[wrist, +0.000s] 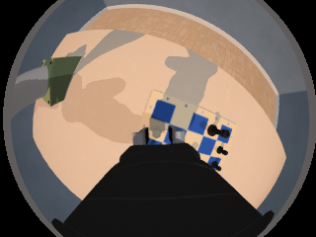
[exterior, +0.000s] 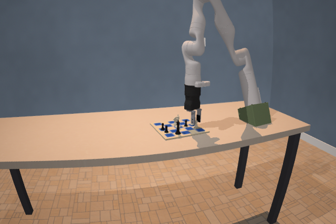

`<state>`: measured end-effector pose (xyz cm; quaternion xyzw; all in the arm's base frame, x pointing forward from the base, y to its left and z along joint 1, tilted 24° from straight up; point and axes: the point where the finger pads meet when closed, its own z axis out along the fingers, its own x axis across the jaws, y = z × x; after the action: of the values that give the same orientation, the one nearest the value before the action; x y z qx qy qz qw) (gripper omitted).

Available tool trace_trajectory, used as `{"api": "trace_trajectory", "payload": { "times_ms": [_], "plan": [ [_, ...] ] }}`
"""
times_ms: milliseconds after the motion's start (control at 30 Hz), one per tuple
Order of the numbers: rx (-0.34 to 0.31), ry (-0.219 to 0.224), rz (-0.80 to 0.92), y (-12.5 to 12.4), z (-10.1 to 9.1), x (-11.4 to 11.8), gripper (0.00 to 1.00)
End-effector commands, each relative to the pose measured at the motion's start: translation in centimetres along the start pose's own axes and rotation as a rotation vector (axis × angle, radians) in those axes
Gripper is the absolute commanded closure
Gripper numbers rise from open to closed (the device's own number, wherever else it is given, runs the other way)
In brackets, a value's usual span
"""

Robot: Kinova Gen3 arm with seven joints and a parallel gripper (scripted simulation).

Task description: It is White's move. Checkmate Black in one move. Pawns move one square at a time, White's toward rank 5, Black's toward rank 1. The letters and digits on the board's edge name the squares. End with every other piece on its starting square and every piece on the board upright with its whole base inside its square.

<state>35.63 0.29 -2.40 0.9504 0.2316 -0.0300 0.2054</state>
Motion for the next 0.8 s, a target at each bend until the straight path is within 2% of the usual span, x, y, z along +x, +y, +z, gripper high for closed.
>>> {"api": "trace_trajectory", "payload": {
  "times_ms": [0,200,767],
  "plan": [
    [-0.002,-0.010,0.000,0.05,0.72,-0.30,0.27],
    [-0.002,-0.010,0.000,0.05,1.34,-0.31,0.27],
    [-0.002,-0.010,0.000,0.05,1.40,-0.31,0.27]
  ]
}}
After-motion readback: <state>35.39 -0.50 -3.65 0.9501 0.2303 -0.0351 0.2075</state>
